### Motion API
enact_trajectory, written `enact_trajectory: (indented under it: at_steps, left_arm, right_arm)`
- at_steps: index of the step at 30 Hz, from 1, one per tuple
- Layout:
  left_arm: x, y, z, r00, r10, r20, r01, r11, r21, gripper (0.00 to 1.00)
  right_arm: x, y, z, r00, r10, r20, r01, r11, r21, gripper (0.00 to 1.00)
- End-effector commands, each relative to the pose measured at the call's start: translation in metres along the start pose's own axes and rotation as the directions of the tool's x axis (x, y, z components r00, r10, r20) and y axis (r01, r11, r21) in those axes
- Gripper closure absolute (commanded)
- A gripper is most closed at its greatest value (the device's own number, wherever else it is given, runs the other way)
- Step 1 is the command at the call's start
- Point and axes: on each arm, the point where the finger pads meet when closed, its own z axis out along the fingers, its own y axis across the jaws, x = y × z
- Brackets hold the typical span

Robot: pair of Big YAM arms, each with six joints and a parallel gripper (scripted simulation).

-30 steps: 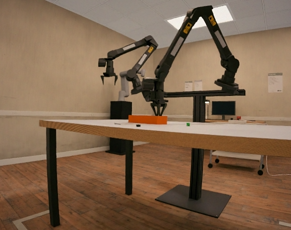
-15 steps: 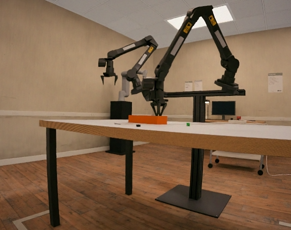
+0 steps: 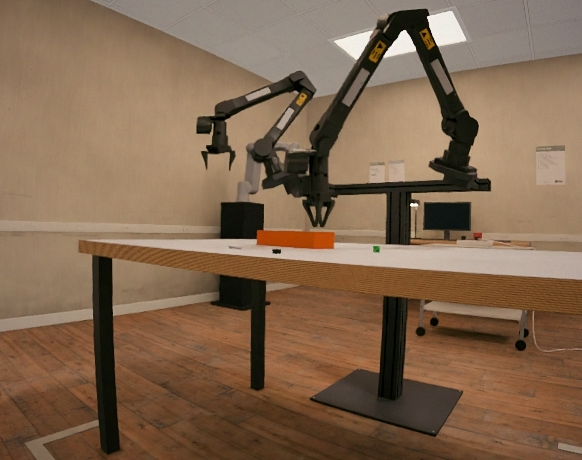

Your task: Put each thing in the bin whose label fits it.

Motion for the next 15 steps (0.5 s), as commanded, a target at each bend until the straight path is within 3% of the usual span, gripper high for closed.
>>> enact_trajectory:
  at_steps: [1, 4, 6, 15]
  left_arm:
    - [-0.013, 0.022, -0.03, 0.999, -0.02, 0.036, 0.022, 0.998, -0.051, 0.69]
    - [-0.002, 0.031, -0.024, 0.998, -0.052, 0.037, 0.053, 0.997, -0.047, 0.69]
    - [-0.004, 0.019, -0.01, 0.999, -0.033, 0.022, 0.033, 0.999, -0.027, 0.69]
    - [-0.008, 0.009, -0.008, 1.0, -0.015, 0.018, 0.016, 1.0, -0.024, 0.69]
  right_arm:
    - [-0.003, -0.002, -0.002, 1.0, 0.01, 0.003, -0.01, 1.0, 0.007, 0.0]
    - [-0.003, -0.002, -0.002, 1.0, 0.01, 0.003, -0.01, 1.0, 0.007, 0.0]
    - [-0.003, -0.002, -0.002, 1.0, 0.01, 0.003, -0.01, 1.0, 0.007, 0.0]
    - [-0.003, -0.002, -0.002, 1.0, 0.01, 0.003, -0.01, 1.0, 0.007, 0.0]
